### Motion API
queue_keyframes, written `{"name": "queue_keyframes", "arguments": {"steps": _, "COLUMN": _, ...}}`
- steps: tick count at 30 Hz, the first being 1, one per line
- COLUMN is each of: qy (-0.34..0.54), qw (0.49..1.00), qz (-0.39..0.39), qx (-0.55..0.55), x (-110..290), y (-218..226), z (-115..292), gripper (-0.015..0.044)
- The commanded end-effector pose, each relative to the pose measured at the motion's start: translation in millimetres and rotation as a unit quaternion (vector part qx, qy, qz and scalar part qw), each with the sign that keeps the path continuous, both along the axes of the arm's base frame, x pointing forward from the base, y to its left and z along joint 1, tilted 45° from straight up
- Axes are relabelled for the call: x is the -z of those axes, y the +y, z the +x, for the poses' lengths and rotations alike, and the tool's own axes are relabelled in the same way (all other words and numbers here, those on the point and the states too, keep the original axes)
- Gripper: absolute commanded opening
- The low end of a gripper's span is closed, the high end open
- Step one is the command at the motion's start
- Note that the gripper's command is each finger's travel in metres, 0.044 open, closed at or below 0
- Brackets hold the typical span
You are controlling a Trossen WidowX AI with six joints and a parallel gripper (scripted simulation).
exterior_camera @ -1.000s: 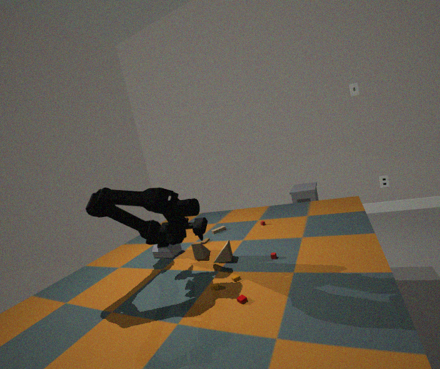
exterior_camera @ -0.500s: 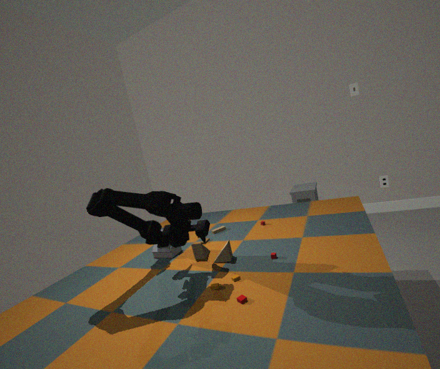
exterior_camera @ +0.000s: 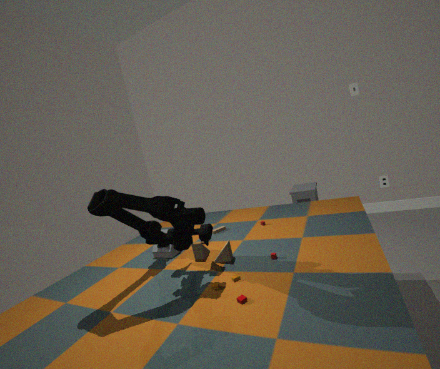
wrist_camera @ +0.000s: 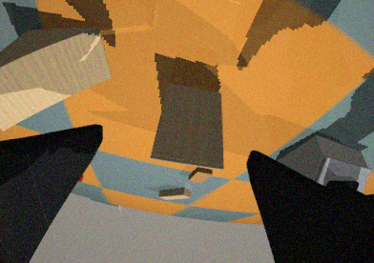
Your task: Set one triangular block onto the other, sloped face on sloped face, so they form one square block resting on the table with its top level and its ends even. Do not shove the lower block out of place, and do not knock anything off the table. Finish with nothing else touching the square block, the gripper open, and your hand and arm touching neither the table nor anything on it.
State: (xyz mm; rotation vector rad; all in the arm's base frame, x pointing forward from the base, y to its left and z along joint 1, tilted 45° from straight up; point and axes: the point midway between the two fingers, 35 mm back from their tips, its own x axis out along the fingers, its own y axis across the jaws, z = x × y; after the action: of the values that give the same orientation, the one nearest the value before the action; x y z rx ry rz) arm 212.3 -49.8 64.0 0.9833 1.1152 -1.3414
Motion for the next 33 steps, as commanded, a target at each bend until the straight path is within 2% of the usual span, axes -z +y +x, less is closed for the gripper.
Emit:
{"name": "queue_keyframes", "arguments": {"steps": 1, "qy": 0.005, "qw": 1.0, "qz": 0.002, "qx": 0.0, "x": 8.1, "y": -1.6, "z": -2.5, "gripper": 0.044}}
{"name": "queue_keyframes", "arguments": {"steps": 33, "qy": 0.005, "qw": 1.0, "qz": 0.001, "qx": 0.0, "x": 57.6, "y": -12.5, "z": -12.8, "gripper": 0.044}}
